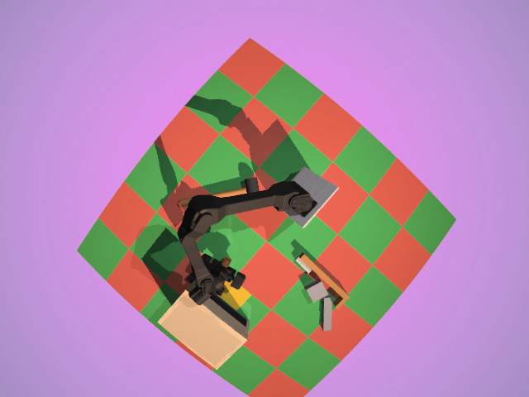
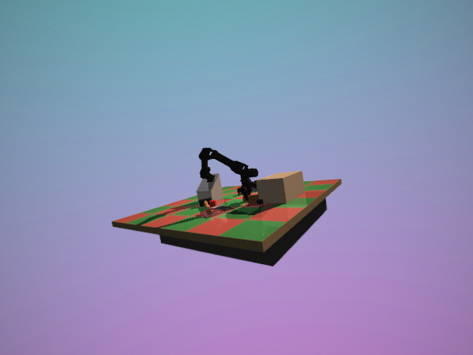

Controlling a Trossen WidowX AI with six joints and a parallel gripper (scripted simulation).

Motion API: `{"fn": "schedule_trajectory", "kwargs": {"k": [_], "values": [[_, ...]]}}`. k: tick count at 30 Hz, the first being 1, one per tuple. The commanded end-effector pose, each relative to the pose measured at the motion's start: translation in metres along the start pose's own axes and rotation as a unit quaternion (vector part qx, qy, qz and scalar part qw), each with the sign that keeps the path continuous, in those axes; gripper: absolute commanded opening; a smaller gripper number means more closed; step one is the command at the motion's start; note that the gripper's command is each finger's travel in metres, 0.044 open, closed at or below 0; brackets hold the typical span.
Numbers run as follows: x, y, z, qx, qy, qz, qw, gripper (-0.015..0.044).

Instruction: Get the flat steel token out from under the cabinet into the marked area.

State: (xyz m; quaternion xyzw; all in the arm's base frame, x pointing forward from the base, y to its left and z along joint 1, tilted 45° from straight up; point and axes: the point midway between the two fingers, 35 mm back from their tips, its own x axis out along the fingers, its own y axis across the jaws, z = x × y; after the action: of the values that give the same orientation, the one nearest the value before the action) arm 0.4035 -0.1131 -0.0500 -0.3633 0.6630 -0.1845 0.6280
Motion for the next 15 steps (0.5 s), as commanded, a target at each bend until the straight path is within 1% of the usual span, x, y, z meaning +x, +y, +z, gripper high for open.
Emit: {"fn": "schedule_trajectory", "kwargs": {"k": [1, 15], "values": [[0.001, 0.01, -0.001, -0.004, 0.0, 0.006, 1.0, 0.0], [0.001, 0.022, -0.002, -0.004, 0.0, 0.007, 1.0, 0.0]]}}
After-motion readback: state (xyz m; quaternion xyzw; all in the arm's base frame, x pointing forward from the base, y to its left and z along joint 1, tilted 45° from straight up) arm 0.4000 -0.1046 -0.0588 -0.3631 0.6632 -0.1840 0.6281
